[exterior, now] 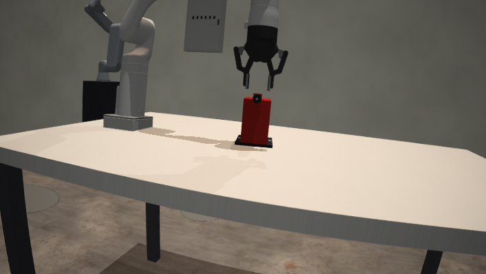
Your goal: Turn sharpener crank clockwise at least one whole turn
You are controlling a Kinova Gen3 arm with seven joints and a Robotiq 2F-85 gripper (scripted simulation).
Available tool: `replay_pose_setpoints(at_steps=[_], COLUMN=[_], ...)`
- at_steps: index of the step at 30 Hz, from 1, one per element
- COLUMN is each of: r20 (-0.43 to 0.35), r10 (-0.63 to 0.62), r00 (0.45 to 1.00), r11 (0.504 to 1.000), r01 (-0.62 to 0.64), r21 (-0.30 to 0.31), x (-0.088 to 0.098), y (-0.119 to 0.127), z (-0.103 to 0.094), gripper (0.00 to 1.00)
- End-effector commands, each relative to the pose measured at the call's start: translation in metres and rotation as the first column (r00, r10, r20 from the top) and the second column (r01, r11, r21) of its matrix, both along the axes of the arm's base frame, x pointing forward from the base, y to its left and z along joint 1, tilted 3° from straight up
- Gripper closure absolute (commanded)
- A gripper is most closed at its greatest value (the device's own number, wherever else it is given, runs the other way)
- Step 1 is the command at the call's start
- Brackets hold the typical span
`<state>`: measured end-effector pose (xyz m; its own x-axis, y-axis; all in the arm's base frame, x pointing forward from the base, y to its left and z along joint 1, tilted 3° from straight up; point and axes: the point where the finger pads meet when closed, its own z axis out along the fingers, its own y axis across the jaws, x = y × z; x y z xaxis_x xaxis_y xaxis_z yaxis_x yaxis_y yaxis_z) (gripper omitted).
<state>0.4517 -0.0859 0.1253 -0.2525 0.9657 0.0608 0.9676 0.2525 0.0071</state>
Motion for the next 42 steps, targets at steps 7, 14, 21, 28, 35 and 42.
replay_pose_setpoints(at_steps=[7, 14, 21, 28, 35, 42], r20=[0.002, 0.002, 0.002, 0.002, 0.002, 0.002], r10=[0.000, 0.000, 0.000, 0.000, 0.000, 0.000], r00=[1.000, 1.000, 1.000, 1.000, 1.000, 1.000], r11=[1.000, 1.000, 1.000, 1.000, 1.000, 1.000], r01=[0.000, 0.000, 0.000, 0.000, 0.000, 0.000], r21=[0.000, 0.000, 0.000, 0.000, 0.000, 0.000], x=[0.000, 0.000, 0.000, 0.000, 0.000, 0.000], y=[0.000, 0.000, 0.000, 0.001, 0.001, 0.001], z=[0.001, -0.001, -0.004, -0.011, -0.020, -0.026], gripper=[0.47, 0.47, 0.47, 0.47, 0.47, 0.47])
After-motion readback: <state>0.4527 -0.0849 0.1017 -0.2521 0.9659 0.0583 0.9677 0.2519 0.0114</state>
